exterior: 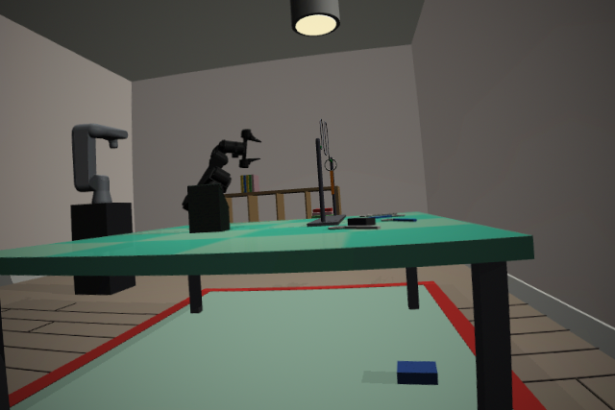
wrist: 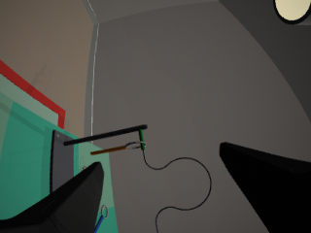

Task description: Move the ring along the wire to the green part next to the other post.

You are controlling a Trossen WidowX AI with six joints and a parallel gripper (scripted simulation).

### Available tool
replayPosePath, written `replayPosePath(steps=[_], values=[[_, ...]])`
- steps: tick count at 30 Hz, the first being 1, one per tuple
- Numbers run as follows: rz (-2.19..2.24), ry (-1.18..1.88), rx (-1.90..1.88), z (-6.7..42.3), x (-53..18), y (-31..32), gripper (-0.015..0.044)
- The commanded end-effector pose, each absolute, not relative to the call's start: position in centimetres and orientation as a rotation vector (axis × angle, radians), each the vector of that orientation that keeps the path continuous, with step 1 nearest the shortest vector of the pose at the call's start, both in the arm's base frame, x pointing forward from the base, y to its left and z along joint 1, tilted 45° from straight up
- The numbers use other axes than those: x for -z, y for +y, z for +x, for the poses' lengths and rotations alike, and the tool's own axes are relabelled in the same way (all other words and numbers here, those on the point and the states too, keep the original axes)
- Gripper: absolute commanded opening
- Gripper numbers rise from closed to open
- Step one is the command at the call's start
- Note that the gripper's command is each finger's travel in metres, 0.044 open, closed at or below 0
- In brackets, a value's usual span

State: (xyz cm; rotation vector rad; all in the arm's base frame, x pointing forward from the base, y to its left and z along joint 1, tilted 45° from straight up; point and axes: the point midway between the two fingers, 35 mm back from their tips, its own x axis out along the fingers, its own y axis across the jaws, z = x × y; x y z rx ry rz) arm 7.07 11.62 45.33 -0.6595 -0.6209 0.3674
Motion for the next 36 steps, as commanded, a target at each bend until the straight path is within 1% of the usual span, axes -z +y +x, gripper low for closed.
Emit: replayPosePath(steps=[1, 9, 16, 23, 30, 36], values=[[-0.656, -0.622, -0.368, 7.1, -45.4, 11.6, 0.0374], [-0.413, -0.689, -0.382, 8.1, -49.7, 8.7, 0.0164], [-0.131, -0.709, -0.393, 11.4, -53.5, 5.5, 0.0160], [0.130, -0.672, -0.393, 16.4, -55.8, 3.8, 0.0160], [0.364, -0.599, -0.359, 22.2, -56.5, 3.7, 0.0160], [0.534, -0.513, -0.315, 27.3, -55.8, 5.3, 0.0160]])
